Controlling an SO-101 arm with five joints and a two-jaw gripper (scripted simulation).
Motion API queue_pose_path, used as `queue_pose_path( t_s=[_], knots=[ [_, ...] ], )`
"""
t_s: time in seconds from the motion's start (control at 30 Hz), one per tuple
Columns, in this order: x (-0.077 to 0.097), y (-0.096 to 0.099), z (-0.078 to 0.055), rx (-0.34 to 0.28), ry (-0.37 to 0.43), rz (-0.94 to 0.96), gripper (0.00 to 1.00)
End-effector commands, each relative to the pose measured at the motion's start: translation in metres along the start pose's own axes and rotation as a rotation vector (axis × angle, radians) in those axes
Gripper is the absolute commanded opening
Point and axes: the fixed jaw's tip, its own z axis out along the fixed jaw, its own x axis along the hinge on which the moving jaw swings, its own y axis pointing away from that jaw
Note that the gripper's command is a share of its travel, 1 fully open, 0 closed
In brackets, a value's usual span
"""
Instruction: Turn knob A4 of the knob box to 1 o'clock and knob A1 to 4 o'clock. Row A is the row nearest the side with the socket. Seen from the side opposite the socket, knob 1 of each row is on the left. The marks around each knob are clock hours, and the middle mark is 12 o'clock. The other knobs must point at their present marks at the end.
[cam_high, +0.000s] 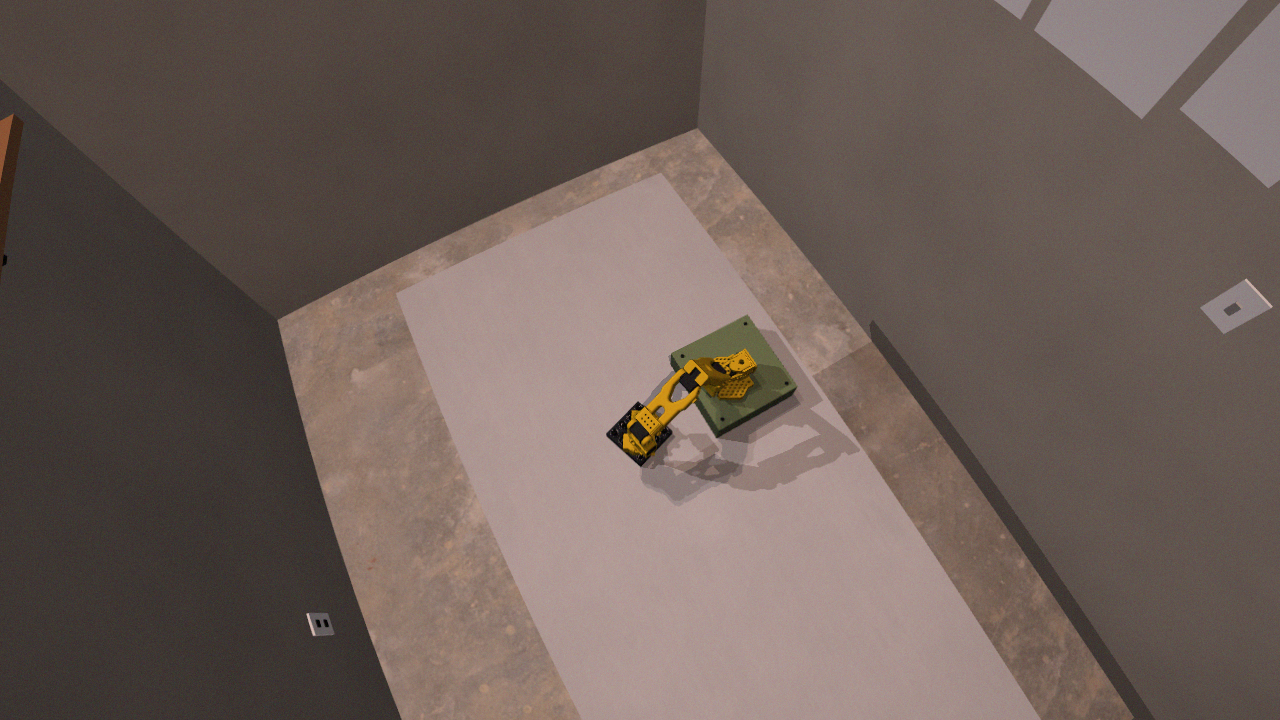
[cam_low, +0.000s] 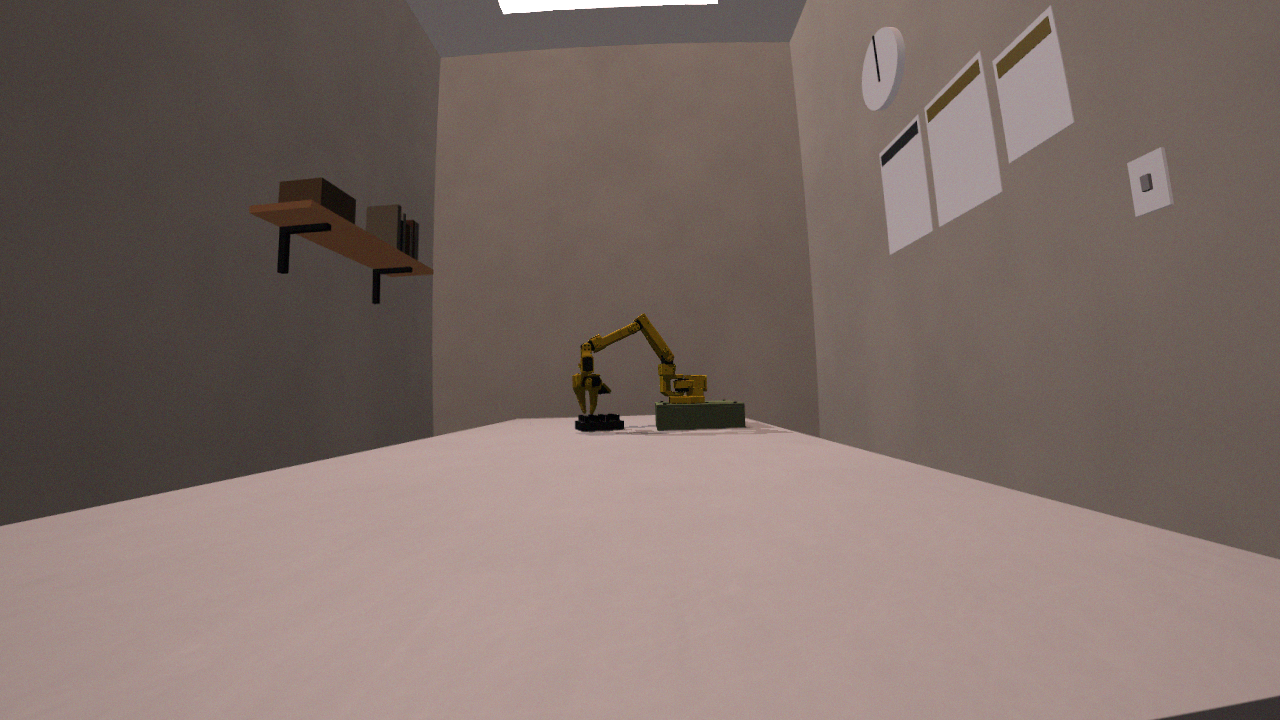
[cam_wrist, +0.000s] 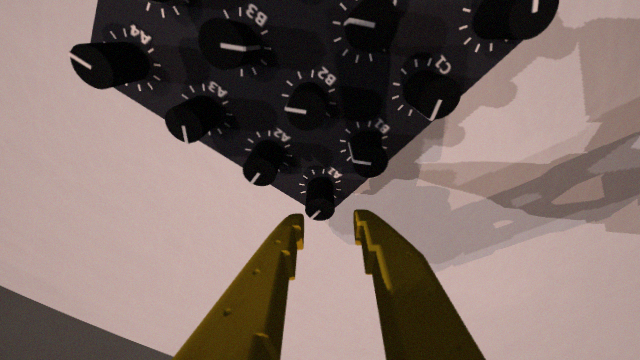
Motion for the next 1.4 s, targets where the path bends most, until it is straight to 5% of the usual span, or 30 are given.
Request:
queue_pose_path(
  t_s=[0.0,1.37],
  knots=[
    [0.002,-0.0003,-0.0022,-0.002,0.003,-0.006,0.1],
    [0.0045,0.0027,-0.0057,-0.002,0.003,-0.006,0.1]
  ],
)
